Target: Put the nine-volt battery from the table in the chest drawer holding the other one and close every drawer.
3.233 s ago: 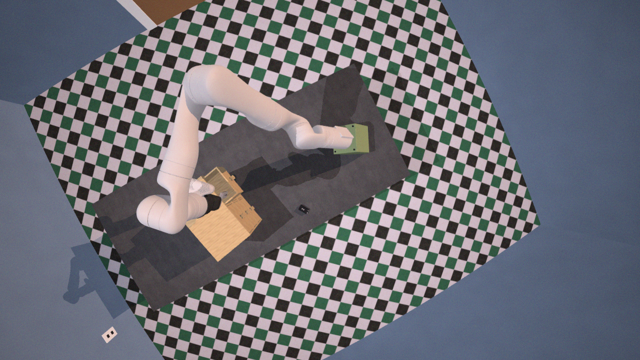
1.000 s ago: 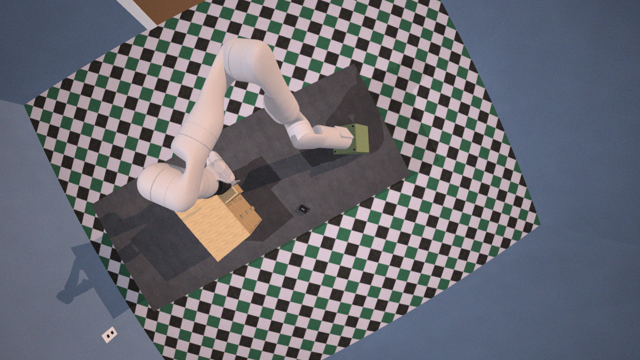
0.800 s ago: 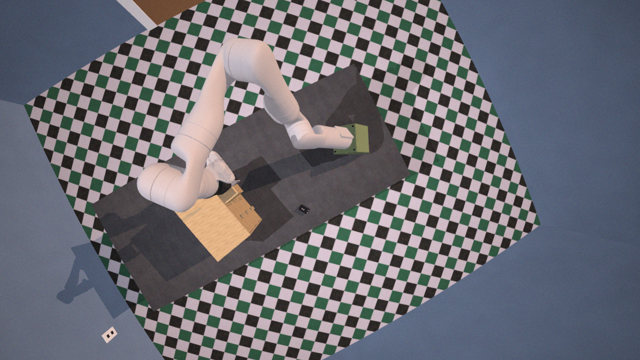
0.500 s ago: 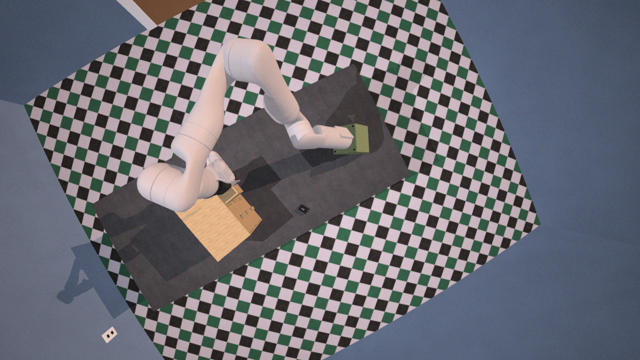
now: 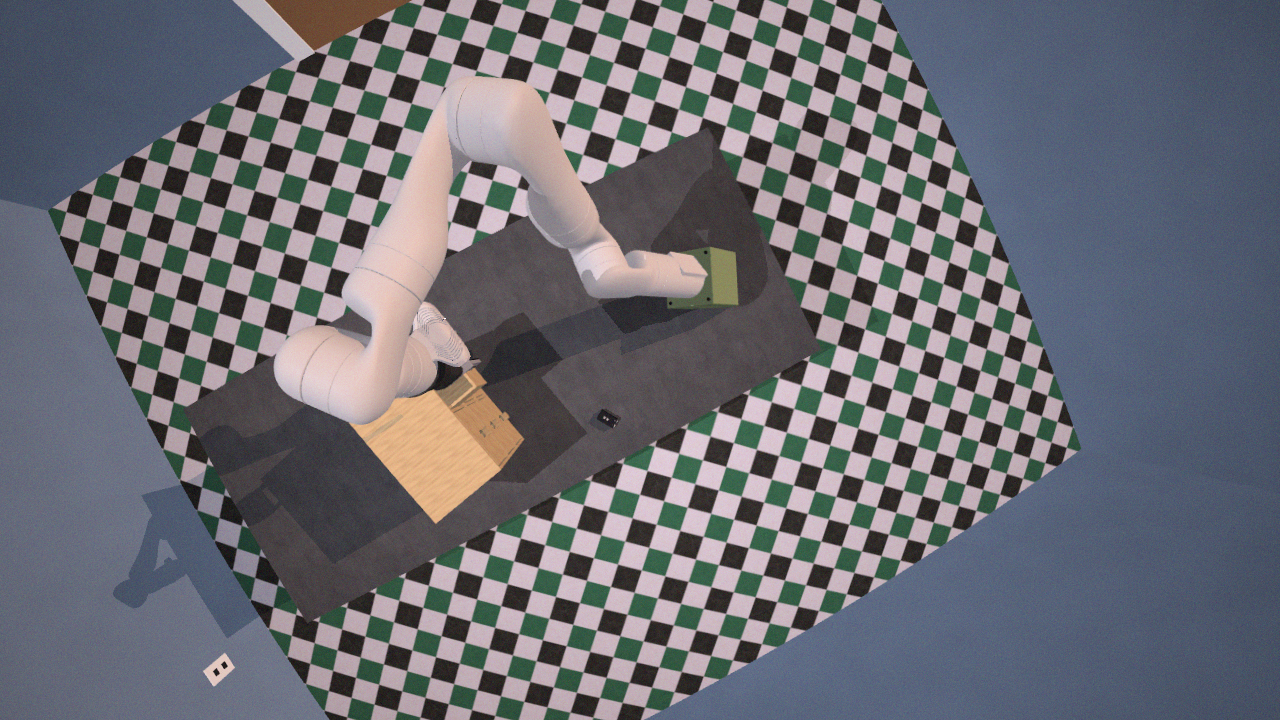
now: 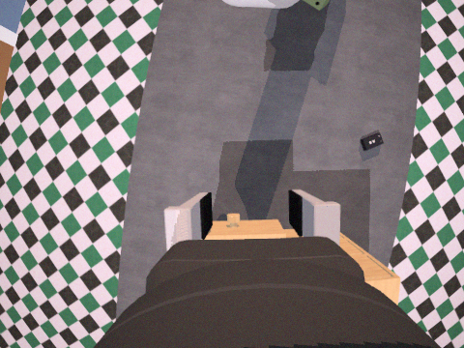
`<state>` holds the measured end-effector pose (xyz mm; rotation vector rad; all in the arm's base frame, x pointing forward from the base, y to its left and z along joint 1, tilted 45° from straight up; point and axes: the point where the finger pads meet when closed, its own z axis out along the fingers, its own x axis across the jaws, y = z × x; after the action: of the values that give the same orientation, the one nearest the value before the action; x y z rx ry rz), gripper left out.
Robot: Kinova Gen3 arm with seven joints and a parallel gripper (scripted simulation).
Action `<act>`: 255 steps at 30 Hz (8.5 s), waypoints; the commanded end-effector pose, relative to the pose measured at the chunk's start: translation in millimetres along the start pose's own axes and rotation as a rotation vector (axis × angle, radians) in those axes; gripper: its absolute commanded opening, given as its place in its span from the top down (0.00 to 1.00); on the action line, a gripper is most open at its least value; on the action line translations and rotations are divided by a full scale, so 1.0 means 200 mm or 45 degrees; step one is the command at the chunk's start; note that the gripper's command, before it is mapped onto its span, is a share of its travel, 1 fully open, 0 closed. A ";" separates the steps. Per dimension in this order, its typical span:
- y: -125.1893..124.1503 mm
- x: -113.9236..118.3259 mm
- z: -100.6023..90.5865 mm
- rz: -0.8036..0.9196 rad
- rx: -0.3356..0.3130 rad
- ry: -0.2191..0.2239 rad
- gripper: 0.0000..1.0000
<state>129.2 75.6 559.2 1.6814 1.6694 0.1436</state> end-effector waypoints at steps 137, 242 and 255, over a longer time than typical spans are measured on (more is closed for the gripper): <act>0.00 0.00 0.00 0.000 -0.002 0.000 0.00; -0.31 -0.11 0.94 0.000 -0.780 0.000 0.33; -0.30 -0.11 0.95 0.000 -0.780 0.000 0.33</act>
<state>183.1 -31.3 399.2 1.2126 1.4285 0.5910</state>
